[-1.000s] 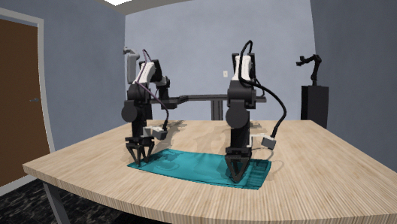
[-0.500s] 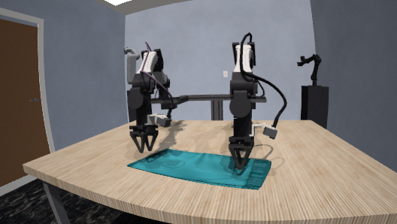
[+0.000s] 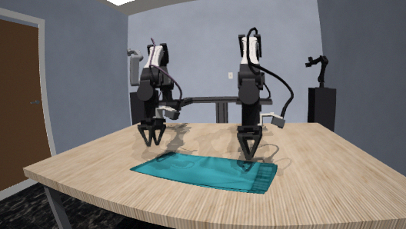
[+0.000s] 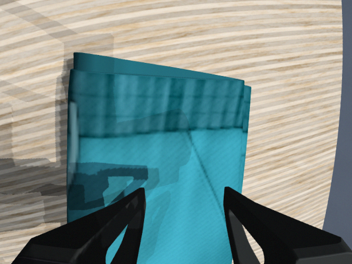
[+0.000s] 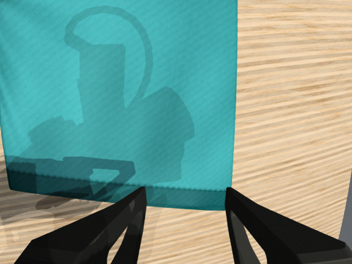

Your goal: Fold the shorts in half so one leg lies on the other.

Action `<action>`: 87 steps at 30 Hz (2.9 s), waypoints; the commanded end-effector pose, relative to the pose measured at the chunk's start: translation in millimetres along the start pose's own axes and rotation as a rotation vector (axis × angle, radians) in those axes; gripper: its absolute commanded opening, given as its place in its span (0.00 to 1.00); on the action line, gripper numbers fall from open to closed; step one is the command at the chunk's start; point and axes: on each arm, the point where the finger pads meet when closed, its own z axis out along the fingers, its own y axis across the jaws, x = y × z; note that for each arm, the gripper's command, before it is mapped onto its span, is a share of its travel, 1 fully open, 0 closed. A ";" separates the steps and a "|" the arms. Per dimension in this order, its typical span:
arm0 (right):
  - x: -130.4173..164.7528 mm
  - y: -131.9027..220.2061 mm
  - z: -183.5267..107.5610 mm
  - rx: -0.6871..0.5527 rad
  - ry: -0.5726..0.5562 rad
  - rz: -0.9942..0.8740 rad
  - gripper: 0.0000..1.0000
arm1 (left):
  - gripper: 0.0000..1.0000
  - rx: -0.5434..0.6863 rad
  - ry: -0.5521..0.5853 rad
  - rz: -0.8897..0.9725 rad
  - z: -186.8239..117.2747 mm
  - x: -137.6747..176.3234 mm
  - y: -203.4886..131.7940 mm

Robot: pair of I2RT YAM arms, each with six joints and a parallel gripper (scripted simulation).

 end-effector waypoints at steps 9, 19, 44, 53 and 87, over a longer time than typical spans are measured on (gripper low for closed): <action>-9.8 -14.6 -36.4 0.070 -0.020 0.016 0.54 | 0.54 0.152 -0.016 0.006 -63.6 -9.9 -41.7; -13.4 -7.9 -36.1 0.053 -0.021 0.005 0.54 | 0.54 0.164 -0.014 0.000 -67.7 -12.1 -45.9; 8.0 -77.7 -175.4 0.360 -0.215 0.379 0.54 | 0.54 0.435 -0.123 0.366 -191.5 -24.1 -79.9; 25.9 -91.6 -239.3 0.477 -0.311 0.528 0.54 | 0.54 0.563 -0.214 0.513 -256.7 -27.9 -88.6; 95.5 -69.6 -442.8 0.834 -0.738 0.974 0.54 | 0.54 0.893 -0.699 0.980 -464.0 -31.2 -50.4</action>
